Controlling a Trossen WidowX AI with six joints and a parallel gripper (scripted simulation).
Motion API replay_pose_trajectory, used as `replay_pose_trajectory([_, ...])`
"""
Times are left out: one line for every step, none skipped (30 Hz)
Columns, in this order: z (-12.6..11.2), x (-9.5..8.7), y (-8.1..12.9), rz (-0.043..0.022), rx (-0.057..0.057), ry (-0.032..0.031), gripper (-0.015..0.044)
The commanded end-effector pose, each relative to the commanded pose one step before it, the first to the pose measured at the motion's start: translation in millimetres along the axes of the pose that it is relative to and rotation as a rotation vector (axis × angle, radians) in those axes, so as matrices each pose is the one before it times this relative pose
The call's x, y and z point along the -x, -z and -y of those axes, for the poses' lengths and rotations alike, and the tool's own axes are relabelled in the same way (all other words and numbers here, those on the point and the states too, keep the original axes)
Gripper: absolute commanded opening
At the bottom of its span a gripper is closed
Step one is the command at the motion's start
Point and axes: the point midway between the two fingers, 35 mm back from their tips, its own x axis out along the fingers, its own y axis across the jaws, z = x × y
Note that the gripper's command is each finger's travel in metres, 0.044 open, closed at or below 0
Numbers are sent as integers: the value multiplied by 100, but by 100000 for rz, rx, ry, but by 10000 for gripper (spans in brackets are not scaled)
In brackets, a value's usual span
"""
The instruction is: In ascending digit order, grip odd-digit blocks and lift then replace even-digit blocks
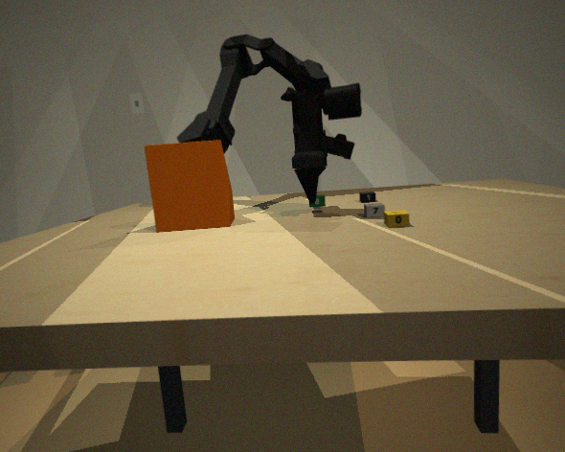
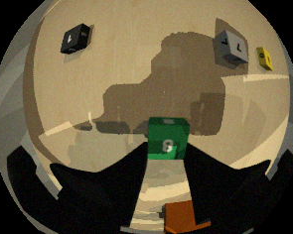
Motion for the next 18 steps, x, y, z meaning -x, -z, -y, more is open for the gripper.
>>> replay_pose_trajectory([18, -434, 79, -250, -387, 27, 120])
replay_pose_trajectory([-1, -118, 1, 0, 0, -5, 120])
replay_pose_trajectory([-1, -118, 1, -1, 0, -6, 120])
replay_pose_trajectory([-2, -117, 2, -1, 0, -8, 120])
replay_pose_trajectory([-2, -117, 3, -2, 0, -9, 120])
replay_pose_trajectory([-2, -117, 3, -2, 1, -11, 120])
replay_pose_trajectory([-3, -116, 4, -2, 1, -12, 120])
replay_pose_trajectory([-3, -92, 4, -2, 1, -10, 120])
replay_pose_trajectory([-2, -55, 2, -2, 0, -7, 120])
replay_pose_trajectory([-1, -18, 1, -1, 0, -2, 120])
replay_pose_trajectory([0, 0, 0, 0, 0, 0, 120])
replay_pose_trajectory([0, 0, 0, 0, 0, 0, 120])
replay_pose_trajectory([0, 0, 0, 0, 0, 0, 120])
replay_pose_trajectory([0, 0, 0, 0, 0, 0, 120])
replay_pose_trajectory([0, 0, 0, 0, 0, 0, 120])
replay_pose_trajectory([0, 0, 0, 0, 0, 0, 120])
replay_pose_trajectory([0, 0, 0, 0, 0, 0, 120])
replay_pose_trajectory([0, 0, 0, 0, 0, 0, 120])
